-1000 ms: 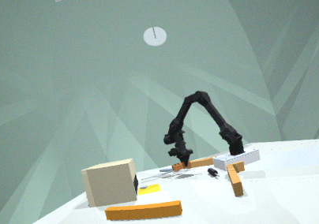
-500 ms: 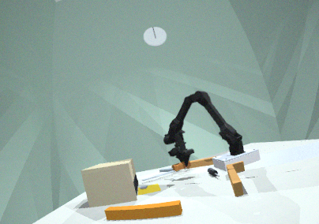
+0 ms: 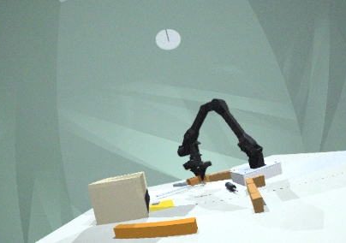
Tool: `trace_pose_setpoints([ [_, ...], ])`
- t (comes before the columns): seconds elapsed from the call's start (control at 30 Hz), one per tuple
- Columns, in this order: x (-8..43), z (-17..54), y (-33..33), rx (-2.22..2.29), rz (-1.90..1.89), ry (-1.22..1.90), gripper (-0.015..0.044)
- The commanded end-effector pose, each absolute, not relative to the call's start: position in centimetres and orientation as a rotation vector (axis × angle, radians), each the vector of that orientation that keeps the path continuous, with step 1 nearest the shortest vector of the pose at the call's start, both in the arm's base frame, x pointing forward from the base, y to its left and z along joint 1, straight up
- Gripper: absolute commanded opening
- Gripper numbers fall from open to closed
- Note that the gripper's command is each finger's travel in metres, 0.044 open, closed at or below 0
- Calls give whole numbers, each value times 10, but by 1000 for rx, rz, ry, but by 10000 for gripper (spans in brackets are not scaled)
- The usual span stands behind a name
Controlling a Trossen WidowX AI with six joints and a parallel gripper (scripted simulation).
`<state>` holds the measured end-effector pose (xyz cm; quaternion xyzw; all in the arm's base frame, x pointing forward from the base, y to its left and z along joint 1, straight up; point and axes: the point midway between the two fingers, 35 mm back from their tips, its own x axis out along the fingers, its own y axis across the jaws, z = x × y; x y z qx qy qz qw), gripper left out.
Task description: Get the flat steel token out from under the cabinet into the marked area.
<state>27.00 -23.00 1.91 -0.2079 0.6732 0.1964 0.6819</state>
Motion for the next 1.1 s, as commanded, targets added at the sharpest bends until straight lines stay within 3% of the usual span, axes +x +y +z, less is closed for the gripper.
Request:
trace_pose_setpoints([
  [0.0, 272, 21, -231, -492, 457, 1496, 0],
  [1.07, 296, 21, -211, -566, 531, 1477, 0],
])
